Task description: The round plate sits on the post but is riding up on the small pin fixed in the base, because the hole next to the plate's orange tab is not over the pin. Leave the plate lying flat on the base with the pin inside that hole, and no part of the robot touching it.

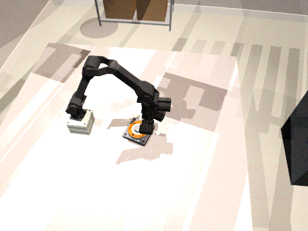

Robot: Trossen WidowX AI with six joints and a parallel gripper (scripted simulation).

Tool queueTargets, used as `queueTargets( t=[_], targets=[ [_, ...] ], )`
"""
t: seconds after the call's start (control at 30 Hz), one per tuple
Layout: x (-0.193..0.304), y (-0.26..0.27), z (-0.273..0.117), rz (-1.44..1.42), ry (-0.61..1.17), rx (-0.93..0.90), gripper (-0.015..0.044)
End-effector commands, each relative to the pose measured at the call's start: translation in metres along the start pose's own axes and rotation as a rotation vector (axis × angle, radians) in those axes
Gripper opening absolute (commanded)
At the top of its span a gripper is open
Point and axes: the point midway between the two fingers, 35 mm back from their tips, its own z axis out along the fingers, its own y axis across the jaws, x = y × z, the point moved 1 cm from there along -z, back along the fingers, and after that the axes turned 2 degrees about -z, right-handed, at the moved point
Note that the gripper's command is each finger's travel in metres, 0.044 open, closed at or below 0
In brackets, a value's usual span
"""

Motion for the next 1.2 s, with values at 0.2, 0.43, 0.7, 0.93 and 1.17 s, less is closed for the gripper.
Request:
queueTargets(
  t=[0.2,0.43,0.7,0.93,1.17],
  targets=[
    [-0.001,-0.012,0.0,-0.002,0.001,0.006,0.0],
    [-0.001,-0.018,0.0,-0.002,0.001,0.007,0.0],
    [-0.002,-0.019,-0.023,-0.002,0.001,0.007,0.0],
    [0.002,-0.018,-0.034,0.005,0.005,0.003,0.0],
    [0.002,-0.018,-0.034,0.005,0.005,0.003,0.0]
  ],
)
